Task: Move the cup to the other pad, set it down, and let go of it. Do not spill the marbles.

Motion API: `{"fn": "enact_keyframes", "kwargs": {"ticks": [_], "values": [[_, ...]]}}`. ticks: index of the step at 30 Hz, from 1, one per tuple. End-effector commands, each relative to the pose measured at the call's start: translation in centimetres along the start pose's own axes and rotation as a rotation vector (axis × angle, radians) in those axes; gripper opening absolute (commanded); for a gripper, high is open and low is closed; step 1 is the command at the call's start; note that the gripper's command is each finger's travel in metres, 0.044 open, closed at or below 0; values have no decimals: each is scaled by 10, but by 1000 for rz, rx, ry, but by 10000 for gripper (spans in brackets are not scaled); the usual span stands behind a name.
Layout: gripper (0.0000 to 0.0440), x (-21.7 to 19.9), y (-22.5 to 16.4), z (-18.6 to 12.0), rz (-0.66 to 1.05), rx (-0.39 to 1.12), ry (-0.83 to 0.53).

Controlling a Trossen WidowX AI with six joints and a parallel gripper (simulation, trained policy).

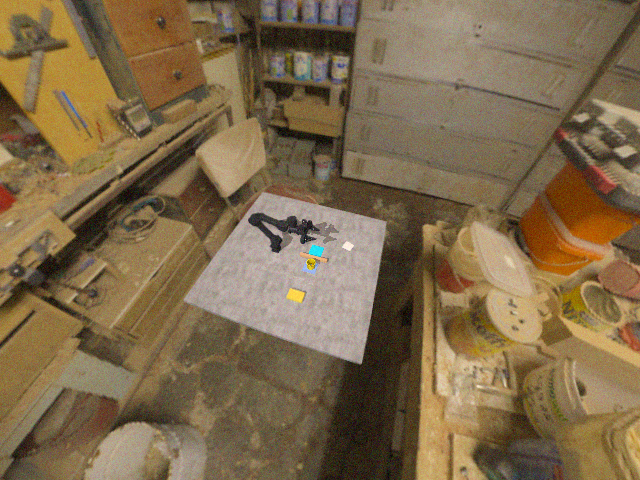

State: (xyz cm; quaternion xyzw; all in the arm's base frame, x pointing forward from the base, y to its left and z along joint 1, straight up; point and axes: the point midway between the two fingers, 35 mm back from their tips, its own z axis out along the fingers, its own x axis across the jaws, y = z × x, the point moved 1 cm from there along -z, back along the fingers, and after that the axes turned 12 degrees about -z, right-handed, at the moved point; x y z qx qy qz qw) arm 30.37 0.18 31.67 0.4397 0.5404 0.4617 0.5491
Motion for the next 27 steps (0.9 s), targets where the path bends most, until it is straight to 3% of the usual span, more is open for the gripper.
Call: {"fn": "enact_keyframes", "kwargs": {"ticks": [1,12,27], "values": [[374,0,0,0,2,4,-1],[91,8,-10,4,34,110,17],[98,33,-20,16,113,296,103]]}}
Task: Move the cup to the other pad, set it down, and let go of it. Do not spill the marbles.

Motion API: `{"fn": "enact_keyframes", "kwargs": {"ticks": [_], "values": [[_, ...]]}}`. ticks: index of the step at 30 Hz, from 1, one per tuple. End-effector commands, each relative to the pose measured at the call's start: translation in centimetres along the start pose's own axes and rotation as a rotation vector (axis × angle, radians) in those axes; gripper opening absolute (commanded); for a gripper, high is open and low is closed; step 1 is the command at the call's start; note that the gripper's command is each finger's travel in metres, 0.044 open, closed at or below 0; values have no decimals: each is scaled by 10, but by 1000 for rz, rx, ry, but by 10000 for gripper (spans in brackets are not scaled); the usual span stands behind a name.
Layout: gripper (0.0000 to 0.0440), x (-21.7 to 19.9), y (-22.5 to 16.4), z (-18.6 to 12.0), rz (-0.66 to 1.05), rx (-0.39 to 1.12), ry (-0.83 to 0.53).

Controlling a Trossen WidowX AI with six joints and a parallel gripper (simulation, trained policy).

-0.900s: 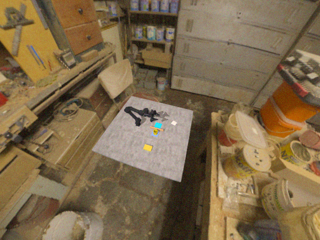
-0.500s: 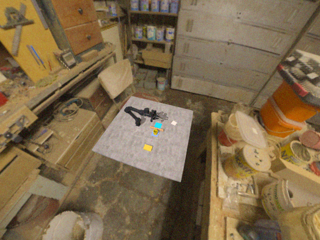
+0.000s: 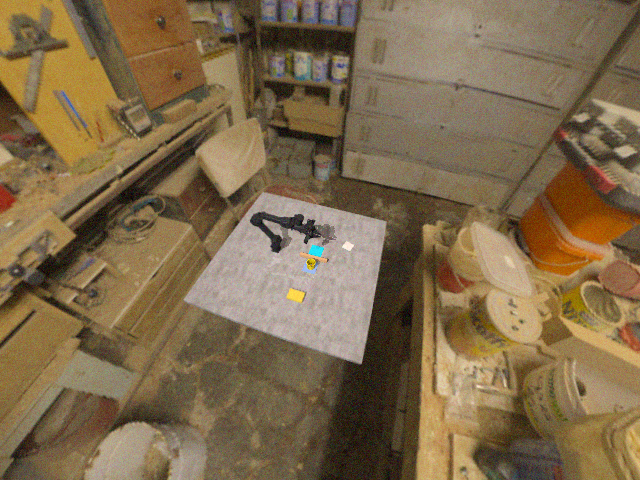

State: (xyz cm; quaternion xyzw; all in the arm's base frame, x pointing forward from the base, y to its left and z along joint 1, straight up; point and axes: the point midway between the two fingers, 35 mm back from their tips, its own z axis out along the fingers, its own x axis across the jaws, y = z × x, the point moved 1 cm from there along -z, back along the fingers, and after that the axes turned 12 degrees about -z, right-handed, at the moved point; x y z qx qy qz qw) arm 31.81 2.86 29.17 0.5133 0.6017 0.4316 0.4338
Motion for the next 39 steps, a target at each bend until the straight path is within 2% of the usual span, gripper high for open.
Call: {"fn": "enact_keyframes", "kwargs": {"ticks": [1,18,39], "values": [[98,3,0,3,19,36,10],[99,22,-13,17,89,280,51],[122,29,-35,28,95,597,44]]}}
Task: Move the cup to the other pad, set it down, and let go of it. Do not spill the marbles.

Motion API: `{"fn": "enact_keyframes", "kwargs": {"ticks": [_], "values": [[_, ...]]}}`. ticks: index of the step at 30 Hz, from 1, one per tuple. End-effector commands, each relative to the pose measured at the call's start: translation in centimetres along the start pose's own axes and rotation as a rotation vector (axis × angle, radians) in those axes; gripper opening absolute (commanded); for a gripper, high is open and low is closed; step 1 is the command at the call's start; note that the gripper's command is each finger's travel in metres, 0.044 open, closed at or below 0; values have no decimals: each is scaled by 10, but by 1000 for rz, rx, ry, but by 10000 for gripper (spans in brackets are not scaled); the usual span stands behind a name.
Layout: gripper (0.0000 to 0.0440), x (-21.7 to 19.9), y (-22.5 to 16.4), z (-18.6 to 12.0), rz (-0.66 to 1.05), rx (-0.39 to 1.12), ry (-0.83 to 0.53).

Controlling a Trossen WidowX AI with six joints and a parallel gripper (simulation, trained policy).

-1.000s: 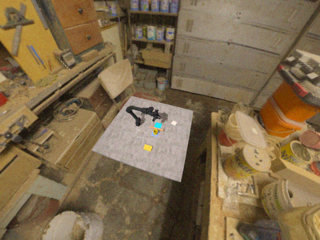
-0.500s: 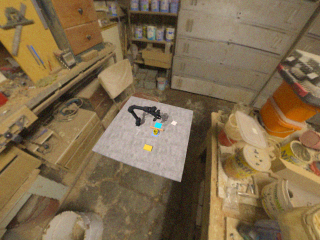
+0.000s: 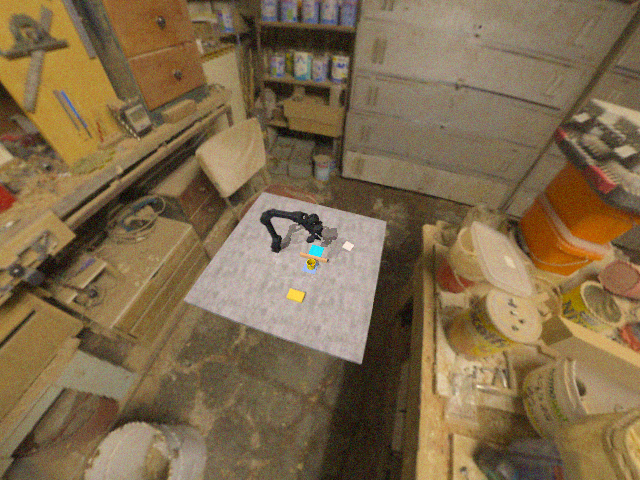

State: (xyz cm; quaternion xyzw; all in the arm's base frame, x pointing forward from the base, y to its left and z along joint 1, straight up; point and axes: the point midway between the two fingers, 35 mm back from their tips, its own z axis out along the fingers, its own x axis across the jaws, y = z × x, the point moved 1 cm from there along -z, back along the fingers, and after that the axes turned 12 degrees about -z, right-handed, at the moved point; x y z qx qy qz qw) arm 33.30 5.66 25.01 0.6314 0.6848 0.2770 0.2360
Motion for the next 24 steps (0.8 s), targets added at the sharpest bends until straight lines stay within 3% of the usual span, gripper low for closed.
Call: {"fn": "enact_keyframes", "kwargs": {"ticks": [1,24], "values": [[124,-1,-1,2,1,40,-9],[132,-24,-21,20,-74,368,-57]]}}
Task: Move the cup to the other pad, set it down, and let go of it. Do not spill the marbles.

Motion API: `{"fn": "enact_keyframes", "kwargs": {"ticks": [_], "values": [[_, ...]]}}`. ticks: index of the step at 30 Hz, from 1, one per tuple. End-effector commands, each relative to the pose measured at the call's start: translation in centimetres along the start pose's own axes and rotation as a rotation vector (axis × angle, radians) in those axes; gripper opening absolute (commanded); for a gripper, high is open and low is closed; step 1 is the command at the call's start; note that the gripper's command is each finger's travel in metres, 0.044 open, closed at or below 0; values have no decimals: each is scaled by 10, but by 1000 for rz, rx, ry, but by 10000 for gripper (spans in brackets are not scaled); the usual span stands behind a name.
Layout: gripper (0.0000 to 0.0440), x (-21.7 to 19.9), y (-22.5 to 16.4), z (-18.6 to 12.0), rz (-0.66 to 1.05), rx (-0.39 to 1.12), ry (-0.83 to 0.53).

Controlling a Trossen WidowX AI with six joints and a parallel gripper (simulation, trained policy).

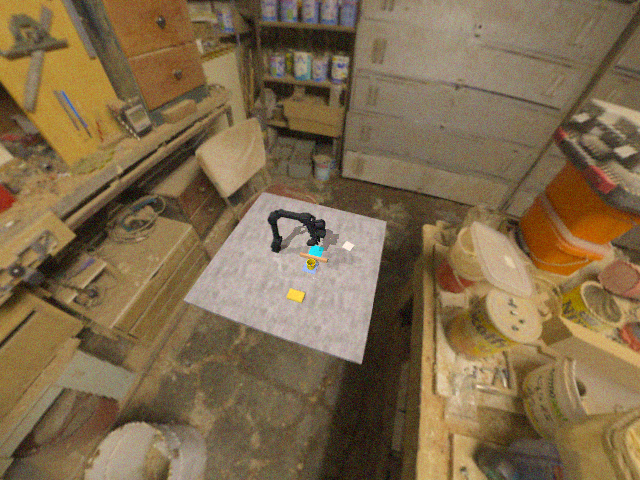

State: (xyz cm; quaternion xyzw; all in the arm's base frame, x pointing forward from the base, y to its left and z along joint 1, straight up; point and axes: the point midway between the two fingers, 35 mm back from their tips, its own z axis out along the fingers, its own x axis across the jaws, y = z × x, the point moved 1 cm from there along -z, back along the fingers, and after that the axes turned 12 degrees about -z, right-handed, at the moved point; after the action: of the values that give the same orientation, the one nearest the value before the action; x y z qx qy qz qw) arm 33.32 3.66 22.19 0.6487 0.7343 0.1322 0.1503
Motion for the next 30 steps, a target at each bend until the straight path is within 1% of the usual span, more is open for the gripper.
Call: {"fn": "enact_keyframes", "kwargs": {"ticks": [1,7,17,30], "values": [[130,-4,-1,3,-18,38,-9],[125,-14,-7,13,-52,121,-18],[128,-32,-21,33,-108,251,-27],[153,-56,-43,62,-168,368,-24]]}}
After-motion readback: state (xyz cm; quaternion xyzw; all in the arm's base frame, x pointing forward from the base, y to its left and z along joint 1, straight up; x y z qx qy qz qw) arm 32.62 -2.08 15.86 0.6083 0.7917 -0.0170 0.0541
